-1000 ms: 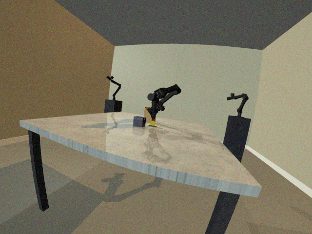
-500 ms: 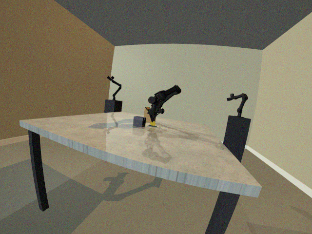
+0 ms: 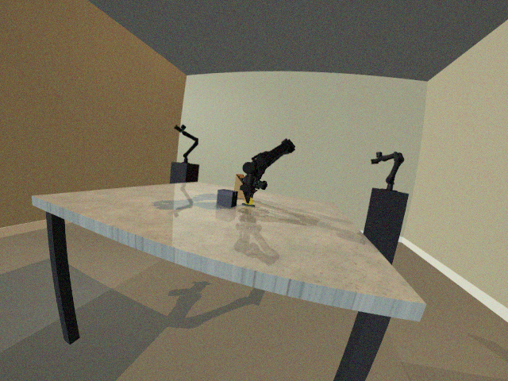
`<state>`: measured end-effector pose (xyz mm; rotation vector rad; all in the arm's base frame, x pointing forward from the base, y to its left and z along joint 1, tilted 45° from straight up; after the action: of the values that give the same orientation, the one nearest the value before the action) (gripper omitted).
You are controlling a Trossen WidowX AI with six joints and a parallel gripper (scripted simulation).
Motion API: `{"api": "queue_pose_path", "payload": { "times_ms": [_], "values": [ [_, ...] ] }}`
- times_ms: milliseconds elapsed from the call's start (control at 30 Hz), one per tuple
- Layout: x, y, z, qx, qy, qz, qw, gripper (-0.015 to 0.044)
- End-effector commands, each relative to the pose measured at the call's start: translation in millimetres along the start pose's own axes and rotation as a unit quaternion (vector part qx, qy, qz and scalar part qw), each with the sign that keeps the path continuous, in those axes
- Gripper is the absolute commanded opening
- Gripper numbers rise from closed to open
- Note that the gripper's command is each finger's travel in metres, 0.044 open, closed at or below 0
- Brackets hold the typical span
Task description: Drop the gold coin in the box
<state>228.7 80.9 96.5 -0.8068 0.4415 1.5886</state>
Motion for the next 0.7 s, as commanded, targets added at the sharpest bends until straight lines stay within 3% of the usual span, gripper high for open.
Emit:
{"api": "queue_pose_path", "payload": {
  "times_ms": [0, 167, 667],
  "values": [
    [5.0, 1.5, -0.7, 0.006, -0.002, 0.003, 1.0, 0.0134],
    [5.0, 1.5, -0.7, 0.006, -0.002, 0.003, 1.0, 0.0003],
    [0.9, 1.3, -2.9, 0.022, -0.001, -0.005, 1.0, 0.0]
  ]
}}
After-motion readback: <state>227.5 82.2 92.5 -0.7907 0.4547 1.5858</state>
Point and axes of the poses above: the point midway between the two fingers, 35 mm back from their tips, its own x axis out along the fingers, its own y axis across the jaws, z = x × y, the point moved 7 cm from there along -x, back along the fingers, and after that the axes turned 9 degrees about -x, right-handed, at the moved point
